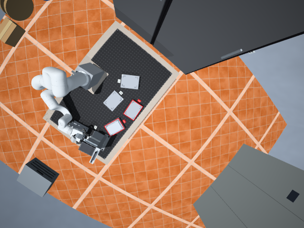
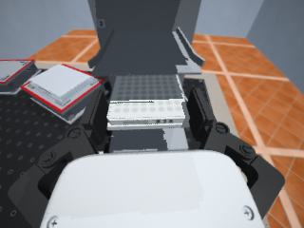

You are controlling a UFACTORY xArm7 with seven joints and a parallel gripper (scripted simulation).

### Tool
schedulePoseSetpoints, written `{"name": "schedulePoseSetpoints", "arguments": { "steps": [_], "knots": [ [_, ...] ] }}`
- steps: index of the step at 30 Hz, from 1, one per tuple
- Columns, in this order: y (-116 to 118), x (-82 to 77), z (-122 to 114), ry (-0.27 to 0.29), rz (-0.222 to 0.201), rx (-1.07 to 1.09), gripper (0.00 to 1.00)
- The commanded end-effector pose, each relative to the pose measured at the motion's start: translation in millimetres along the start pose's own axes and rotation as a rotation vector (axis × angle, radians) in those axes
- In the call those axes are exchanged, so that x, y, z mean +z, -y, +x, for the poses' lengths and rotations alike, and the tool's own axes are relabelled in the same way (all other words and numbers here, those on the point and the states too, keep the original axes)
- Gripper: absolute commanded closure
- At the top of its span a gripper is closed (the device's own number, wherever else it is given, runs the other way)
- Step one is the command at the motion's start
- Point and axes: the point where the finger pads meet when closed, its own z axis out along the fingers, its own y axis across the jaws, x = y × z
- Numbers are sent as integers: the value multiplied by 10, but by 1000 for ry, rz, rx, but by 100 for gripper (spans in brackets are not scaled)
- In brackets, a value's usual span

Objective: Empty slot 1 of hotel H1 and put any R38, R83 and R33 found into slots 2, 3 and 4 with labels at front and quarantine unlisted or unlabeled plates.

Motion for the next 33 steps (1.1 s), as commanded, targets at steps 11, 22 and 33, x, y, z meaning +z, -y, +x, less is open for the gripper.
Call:
{"name": "schedulePoseSetpoints", "arguments": {
  "steps": [11, 22, 33],
  "knots": [
    [-4, 1, 16, -1, 1, -3, 100],
    [-4, 1, 26, -1, 1, -3, 100],
    [-4, -33, 28, -1, 1, -3, 100]
  ]
}}
